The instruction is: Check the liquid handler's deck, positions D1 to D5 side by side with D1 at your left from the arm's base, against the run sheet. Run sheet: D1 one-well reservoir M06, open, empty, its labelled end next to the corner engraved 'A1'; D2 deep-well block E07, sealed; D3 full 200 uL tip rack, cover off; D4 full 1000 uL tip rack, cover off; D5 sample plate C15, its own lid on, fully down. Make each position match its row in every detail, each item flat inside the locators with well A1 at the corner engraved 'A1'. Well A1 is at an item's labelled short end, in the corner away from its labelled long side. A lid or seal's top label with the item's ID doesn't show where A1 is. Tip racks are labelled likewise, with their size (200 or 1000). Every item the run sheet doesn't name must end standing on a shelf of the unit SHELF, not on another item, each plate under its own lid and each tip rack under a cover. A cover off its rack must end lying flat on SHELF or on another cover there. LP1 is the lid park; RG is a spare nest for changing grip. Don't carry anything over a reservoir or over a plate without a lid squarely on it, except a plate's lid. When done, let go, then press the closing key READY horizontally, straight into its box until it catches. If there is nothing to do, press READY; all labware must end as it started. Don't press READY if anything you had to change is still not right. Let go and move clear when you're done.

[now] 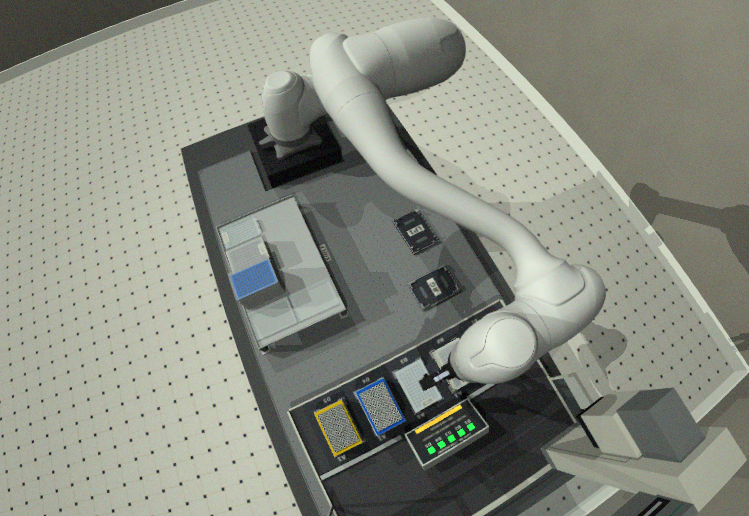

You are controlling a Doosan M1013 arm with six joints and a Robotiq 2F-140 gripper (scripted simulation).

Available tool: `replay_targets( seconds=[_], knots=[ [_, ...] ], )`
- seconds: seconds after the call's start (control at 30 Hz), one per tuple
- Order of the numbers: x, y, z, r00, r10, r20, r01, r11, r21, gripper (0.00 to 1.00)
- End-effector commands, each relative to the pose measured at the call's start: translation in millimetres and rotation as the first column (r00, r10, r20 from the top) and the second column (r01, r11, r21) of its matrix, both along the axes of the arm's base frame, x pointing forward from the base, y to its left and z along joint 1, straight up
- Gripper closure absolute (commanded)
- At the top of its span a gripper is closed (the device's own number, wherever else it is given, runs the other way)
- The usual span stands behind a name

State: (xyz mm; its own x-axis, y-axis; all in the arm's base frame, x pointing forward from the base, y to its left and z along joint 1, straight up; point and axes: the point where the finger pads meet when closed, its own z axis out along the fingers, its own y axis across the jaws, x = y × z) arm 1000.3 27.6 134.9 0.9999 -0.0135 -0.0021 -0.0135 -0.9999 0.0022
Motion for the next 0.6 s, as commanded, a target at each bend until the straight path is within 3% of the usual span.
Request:
replay_targets(
  seconds=[0.0,0.4,0.57],
  knots=[
    [1,12,1.6,1.0,0.0,0.002,0.0,1.0,0.0,0.21],
    [1,61,1.5,1.0,0.0,0.002,0.0,1.0,0.001,0.21],
    [1,61,1.5,1.0,0.0,0.002,0.0,1.0,0.001,0.21]
  ],
)
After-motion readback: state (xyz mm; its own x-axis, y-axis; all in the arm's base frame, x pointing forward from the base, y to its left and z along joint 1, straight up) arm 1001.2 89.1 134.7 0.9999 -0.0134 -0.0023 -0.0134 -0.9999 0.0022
